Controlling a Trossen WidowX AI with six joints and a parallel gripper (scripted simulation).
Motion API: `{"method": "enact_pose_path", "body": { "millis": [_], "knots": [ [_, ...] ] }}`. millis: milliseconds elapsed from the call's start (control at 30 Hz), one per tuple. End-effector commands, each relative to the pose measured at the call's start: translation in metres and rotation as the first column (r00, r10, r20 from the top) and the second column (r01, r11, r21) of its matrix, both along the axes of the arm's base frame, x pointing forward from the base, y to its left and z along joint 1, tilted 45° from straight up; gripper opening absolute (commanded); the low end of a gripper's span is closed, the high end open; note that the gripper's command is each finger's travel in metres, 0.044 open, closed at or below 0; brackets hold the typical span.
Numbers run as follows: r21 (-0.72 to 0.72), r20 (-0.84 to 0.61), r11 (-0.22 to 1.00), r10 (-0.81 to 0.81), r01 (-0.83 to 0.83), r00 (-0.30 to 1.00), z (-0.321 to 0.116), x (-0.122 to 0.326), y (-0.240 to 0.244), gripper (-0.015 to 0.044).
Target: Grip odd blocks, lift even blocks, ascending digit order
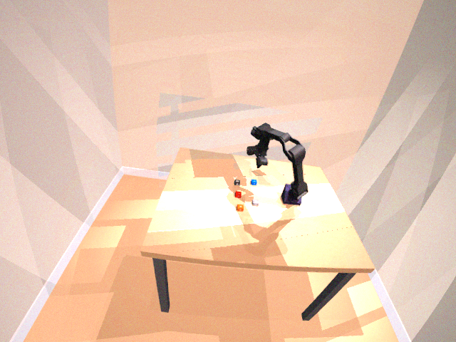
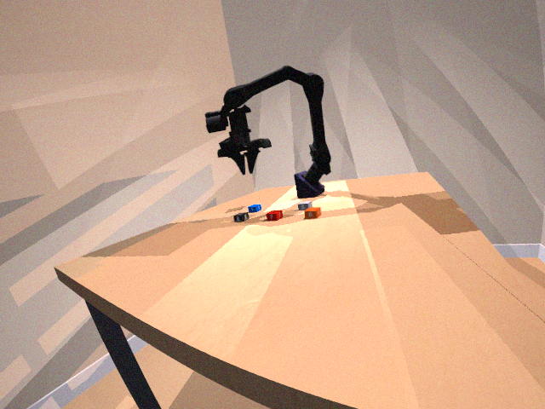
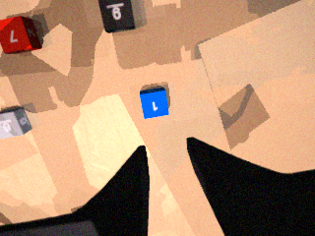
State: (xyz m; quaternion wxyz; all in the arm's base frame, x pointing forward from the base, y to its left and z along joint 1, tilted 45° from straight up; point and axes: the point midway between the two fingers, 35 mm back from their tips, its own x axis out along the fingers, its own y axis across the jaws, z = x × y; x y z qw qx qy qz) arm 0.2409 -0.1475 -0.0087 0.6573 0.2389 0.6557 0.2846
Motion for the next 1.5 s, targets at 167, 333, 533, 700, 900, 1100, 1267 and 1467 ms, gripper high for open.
{"method": "enact_pose_path", "body": {
  "millis": [167,333,533,700,900,1100,1267,1467],
  "knots": [
    [0.0,-0.005,1.0,0.009,-0.009,1.0,0.019,0.004,0.017,0.012],
    [0.0,-0.006,1.0,0.008,-0.008,1.0,0.078,0.007,0.075,0.012],
    [0.014,-0.007,1.0,0.011,-0.011,1.0,0.122,-0.007,0.129,0.012],
    [0.011,-0.006,1.0,0.01,-0.01,1.0,0.107,-0.006,0.142,0.0199],
    [0.017,-0.005,1.0,0.011,-0.011,1.0,0.065,-0.01,0.186,0.0356],
    [0.016,-0.005,1.0,0.011,-0.011,1.0,0.061,-0.01,0.19,0.04],
    [0.016,-0.005,1.0,0.011,-0.011,1.0,0.055,-0.01,0.195,0.04],
    [0.017,-0.005,1.0,0.011,-0.011,1.0,0.048,-0.01,0.202,0.04]
  ]
}}
